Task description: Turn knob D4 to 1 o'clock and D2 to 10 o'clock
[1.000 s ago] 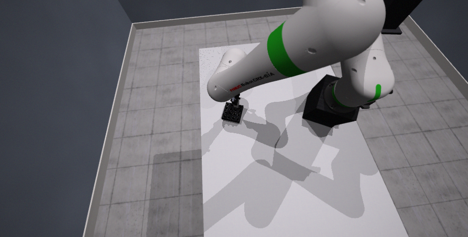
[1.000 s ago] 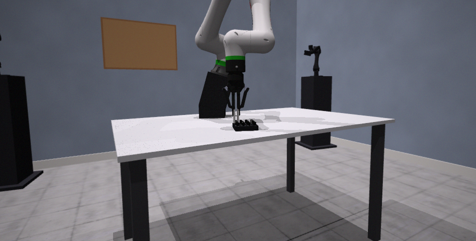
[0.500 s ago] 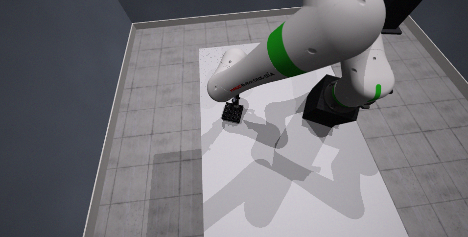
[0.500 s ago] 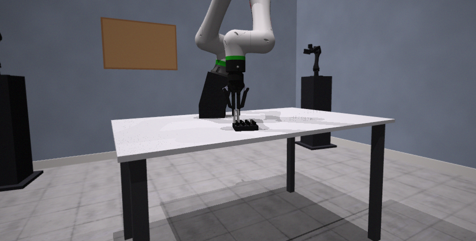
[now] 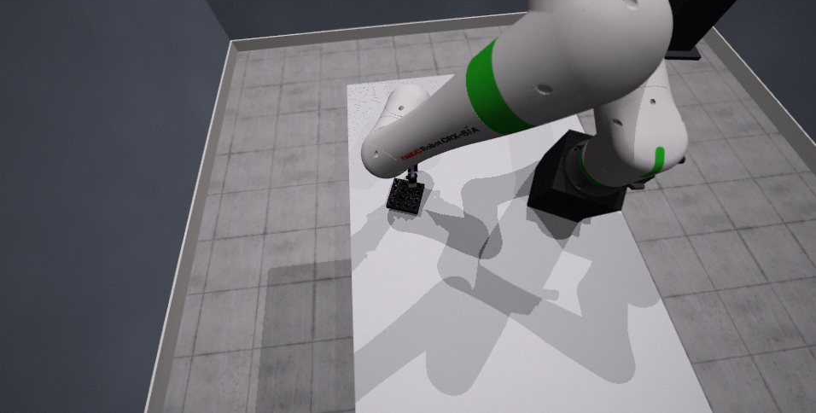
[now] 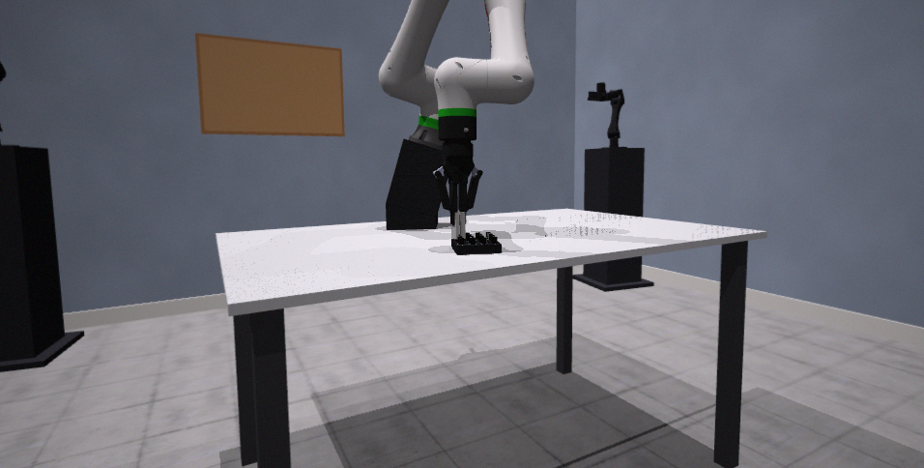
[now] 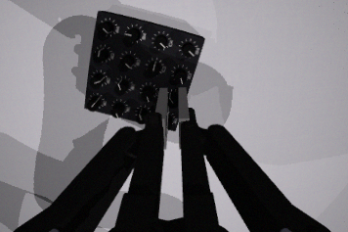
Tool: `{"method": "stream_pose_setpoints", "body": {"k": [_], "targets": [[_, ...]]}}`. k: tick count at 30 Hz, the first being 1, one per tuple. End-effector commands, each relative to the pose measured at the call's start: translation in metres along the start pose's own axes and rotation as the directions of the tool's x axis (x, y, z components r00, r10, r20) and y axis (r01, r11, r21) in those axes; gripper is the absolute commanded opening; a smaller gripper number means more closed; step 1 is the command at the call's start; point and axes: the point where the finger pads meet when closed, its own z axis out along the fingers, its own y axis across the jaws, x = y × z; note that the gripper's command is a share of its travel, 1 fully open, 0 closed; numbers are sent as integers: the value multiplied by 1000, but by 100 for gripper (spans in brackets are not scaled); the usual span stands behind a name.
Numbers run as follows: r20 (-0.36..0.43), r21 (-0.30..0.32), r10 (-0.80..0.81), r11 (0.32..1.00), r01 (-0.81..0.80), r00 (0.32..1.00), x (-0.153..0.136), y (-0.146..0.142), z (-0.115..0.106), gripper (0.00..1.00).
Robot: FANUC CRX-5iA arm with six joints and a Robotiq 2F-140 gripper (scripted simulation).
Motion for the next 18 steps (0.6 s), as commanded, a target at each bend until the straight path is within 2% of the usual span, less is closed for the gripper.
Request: {"method": "stream_pose_setpoints", "body": {"k": [1,7,9,18], "targets": [[-2,3,-88,996,88,996,0,0,0,5],[-3,2,-232,973,232,973,0,0,0,5],[-3,2,-232,973,232,973,0,0,0,5],[-3,2,-456,890,456,890,0,0,0,5]]}}
